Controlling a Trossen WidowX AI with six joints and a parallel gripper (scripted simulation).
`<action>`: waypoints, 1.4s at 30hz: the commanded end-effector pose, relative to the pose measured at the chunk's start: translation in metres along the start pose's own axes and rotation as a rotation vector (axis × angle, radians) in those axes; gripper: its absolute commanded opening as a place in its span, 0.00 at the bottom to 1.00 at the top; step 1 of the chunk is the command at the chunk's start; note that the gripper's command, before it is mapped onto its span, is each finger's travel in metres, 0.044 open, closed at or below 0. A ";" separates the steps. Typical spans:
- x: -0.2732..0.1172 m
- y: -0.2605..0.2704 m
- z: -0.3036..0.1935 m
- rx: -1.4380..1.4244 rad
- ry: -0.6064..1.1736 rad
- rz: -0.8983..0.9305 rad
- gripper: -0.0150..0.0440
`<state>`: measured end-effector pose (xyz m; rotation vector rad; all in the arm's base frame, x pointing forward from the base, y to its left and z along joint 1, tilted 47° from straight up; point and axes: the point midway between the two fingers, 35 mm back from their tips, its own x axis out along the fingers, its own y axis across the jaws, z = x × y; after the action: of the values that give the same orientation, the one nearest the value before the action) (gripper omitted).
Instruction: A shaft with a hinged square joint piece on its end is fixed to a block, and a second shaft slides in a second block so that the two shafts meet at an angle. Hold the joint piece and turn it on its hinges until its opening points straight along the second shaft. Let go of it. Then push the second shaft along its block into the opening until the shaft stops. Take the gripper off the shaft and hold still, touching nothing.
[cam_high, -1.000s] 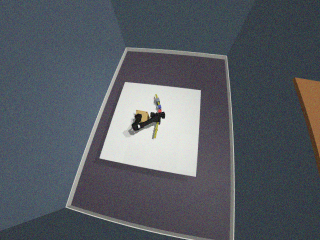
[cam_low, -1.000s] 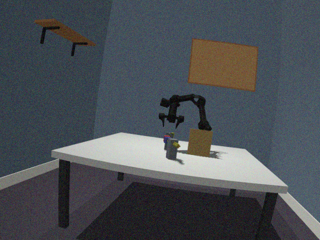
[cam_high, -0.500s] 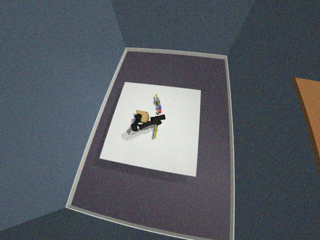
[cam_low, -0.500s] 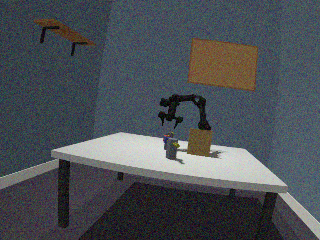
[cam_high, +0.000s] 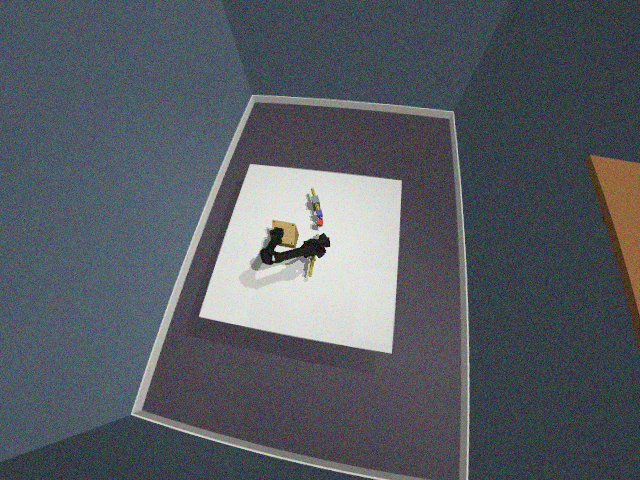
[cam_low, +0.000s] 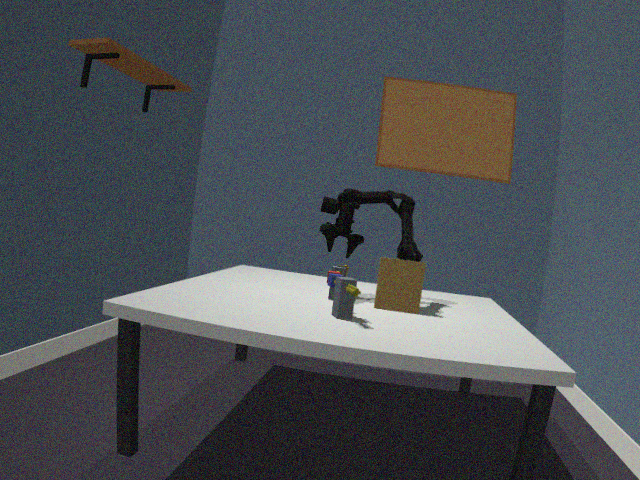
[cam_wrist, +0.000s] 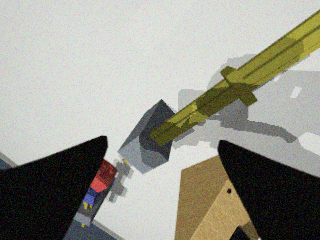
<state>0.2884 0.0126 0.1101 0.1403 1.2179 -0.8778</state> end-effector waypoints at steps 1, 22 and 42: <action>-0.005 -0.011 0.012 -0.102 -0.027 -0.028 1.00; -0.035 -0.089 0.068 -0.764 -0.072 -0.265 1.00; -0.016 -0.094 0.075 -0.325 -0.117 -0.252 1.00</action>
<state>0.2819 -0.0788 0.1879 -0.3880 1.3036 -0.8224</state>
